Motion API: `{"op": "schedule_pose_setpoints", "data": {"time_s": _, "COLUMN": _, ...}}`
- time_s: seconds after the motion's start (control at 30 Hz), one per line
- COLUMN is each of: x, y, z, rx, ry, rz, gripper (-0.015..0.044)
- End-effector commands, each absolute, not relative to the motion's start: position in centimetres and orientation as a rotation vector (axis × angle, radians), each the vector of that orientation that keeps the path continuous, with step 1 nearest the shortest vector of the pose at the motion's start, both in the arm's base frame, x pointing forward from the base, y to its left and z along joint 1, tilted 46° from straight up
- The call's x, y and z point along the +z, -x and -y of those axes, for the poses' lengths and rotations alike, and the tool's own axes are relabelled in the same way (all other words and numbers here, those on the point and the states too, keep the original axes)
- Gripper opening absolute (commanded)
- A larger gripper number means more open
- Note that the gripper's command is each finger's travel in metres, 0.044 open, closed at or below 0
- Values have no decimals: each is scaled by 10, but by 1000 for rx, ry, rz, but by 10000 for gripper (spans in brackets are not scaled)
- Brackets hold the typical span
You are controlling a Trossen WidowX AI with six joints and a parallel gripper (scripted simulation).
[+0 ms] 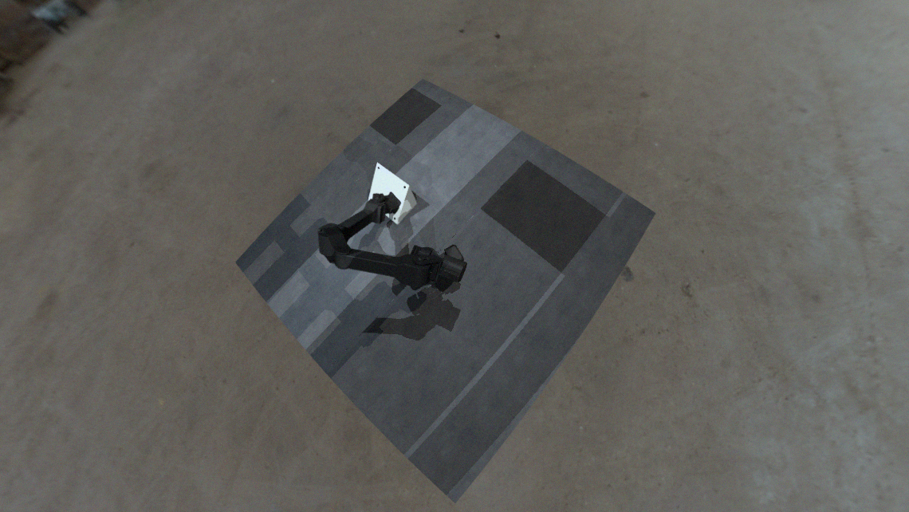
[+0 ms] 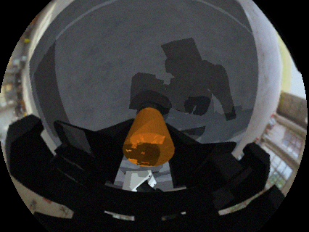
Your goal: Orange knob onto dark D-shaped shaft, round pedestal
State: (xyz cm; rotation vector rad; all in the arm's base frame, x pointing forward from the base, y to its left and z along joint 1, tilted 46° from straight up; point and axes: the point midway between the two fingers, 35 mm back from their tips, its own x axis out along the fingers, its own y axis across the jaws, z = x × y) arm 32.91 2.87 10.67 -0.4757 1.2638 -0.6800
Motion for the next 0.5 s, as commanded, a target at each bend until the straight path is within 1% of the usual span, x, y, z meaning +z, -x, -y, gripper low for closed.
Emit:
{"op": "schedule_pose_setpoints", "data": {"time_s": 0.0, "x": 106, "y": -328, "z": -29, "rx": -678, "ry": 478, "rz": -1261, "gripper": 0}}
{"op": "schedule_pose_setpoints", "data": {"time_s": 0.47, "x": 107, "y": -331, "z": -30, "rx": -678, "ry": 478, "rz": -1261, "gripper": 0}}
